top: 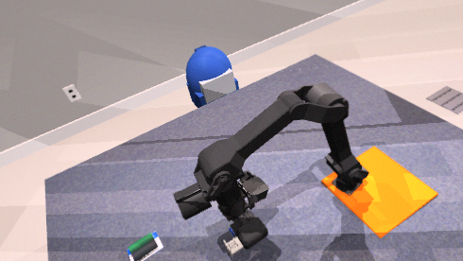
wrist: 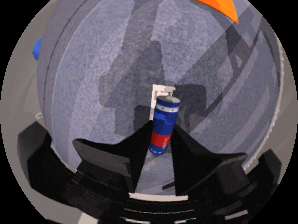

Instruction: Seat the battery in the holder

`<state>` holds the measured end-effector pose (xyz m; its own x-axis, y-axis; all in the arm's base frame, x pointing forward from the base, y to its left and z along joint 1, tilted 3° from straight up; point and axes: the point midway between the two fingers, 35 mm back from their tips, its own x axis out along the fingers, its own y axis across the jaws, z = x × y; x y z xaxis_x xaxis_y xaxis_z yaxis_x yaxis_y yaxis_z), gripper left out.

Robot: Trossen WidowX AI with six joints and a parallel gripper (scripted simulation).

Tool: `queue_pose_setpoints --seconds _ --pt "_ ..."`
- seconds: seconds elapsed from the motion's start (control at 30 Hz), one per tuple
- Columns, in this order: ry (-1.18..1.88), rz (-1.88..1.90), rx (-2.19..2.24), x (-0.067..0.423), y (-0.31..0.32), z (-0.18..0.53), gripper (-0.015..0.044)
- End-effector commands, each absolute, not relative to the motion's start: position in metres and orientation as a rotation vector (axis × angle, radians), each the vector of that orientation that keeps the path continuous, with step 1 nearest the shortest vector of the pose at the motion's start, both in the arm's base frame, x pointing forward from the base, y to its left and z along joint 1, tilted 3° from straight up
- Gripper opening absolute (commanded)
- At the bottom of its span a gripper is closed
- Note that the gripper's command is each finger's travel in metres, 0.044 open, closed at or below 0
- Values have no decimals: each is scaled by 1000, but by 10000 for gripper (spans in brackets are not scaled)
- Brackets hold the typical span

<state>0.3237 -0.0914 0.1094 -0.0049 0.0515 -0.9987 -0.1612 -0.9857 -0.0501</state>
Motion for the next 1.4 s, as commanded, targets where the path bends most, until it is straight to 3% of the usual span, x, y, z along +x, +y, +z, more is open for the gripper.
queue_pose_setpoints --seconds 0.0,1.37 --pt "117 2187 -2037 323 -92 100 75" --pt "63 2469 -1670 329 -91 69 75"
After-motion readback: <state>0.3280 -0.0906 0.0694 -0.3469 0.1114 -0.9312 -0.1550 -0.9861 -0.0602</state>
